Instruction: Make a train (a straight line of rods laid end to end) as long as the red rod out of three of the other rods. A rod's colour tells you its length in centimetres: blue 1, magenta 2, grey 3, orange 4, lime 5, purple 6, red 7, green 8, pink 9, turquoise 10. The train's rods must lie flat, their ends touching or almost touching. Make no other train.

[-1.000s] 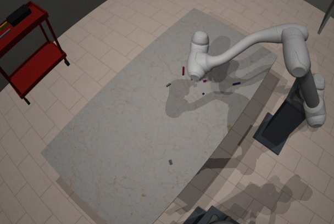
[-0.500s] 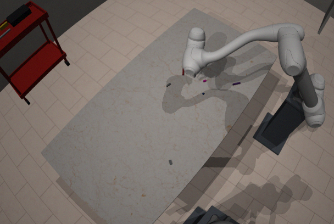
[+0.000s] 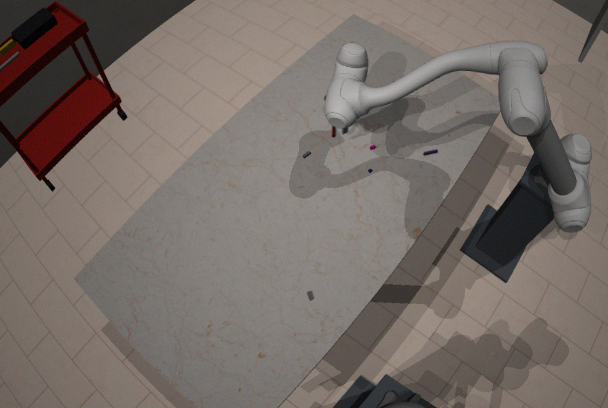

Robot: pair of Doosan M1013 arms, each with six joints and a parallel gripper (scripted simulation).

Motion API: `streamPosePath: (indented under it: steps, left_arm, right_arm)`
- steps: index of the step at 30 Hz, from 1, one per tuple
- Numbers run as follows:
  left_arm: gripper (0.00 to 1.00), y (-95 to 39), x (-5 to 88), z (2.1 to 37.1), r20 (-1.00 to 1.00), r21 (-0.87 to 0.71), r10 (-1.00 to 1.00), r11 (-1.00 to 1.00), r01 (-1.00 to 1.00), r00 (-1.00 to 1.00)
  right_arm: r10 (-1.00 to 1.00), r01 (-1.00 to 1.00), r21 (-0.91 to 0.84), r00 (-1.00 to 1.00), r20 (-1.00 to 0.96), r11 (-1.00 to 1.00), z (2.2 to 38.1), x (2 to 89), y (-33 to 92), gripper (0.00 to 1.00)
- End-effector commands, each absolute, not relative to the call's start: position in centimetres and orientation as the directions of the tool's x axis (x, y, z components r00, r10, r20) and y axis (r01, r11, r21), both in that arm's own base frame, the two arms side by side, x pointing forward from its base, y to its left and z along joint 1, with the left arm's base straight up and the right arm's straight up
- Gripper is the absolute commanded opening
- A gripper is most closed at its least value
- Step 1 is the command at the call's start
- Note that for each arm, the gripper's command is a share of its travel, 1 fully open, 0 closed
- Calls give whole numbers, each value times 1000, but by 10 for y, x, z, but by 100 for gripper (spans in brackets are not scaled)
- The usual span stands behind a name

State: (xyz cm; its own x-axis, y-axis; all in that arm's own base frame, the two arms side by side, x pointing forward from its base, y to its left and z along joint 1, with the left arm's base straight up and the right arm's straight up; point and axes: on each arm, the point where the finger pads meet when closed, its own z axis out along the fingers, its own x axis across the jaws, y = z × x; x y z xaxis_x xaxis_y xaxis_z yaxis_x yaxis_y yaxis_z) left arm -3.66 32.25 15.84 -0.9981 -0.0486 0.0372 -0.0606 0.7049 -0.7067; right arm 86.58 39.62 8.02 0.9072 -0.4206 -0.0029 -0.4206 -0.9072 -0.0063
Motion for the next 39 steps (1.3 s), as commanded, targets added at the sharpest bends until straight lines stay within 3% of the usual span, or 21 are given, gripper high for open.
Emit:
streamPosePath:
  steps: [1,9,39]
  left_arm:
    - [100,323,-37,159,38,-706,-48,705,-61,-998]
    - [100,323,-37,159,38,-706,-48,705,-61,-998]
    - [100,323,-37,159,38,-706,-48,705,-61,-998]
  right_arm:
    - [-566,-566,-2,824,1,-824,82,880,389,100]
    - [-732,-732,-2,681,0,-681,81,897,378,100]
    - [-736,-736,-2,677,0,-677,81,898,377,100]
